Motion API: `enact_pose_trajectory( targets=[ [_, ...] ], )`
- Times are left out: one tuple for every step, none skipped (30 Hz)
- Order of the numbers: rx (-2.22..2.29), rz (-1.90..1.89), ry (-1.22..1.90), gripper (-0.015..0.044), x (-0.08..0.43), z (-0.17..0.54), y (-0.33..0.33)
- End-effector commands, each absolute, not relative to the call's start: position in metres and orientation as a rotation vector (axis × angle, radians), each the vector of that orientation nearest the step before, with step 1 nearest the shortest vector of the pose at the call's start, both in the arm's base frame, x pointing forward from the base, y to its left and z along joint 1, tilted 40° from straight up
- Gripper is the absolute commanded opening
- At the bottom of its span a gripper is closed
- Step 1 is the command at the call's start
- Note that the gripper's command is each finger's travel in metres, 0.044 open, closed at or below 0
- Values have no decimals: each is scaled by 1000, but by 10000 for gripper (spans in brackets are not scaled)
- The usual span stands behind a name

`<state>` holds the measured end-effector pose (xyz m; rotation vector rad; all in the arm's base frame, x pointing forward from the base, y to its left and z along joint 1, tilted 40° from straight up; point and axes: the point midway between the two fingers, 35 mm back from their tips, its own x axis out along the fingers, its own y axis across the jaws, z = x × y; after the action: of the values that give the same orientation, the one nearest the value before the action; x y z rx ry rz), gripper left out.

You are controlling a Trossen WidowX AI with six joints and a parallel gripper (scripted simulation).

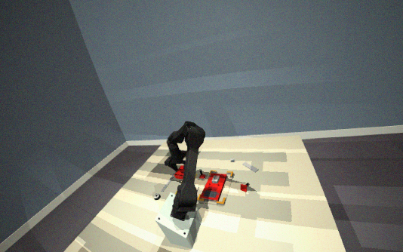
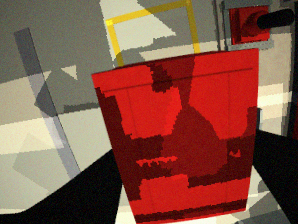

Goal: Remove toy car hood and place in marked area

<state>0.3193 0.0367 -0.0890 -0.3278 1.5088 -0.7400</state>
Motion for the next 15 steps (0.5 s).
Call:
enact_pose_trajectory(
  targets=[
    [-336, -736, 1509, 0, 319, -92, 34],
    [-336, -736, 1509, 0, 319, -93, 34],
    [-336, -736, 1509, 0, 319, -94, 33],
    [-336, -736, 1509, 0, 319, -95, 33],
    [-336, -736, 1509, 0, 319, -95, 32],
    [-336, -736, 1508, 0, 319, -96, 32],
    [-336, -736, 1508, 0, 319, -97, 31],
    [-336, -736, 1508, 0, 319, -97, 30],
    [-336, -736, 1508, 0, 319, -98, 30],
    [-336, -736, 1508, 0, 319, -99, 29],
    [-336, -736, 1508, 0, 319, -99, 29],
    [-336, -736, 1508, 0, 319, -100, 28],
    [-336, -736, 1508, 0, 319, -101, 28],
    [-336, -736, 1508, 0, 319, -101, 27],
    [-336, -736, 1508, 0, 319, -102, 27]
  ],
)
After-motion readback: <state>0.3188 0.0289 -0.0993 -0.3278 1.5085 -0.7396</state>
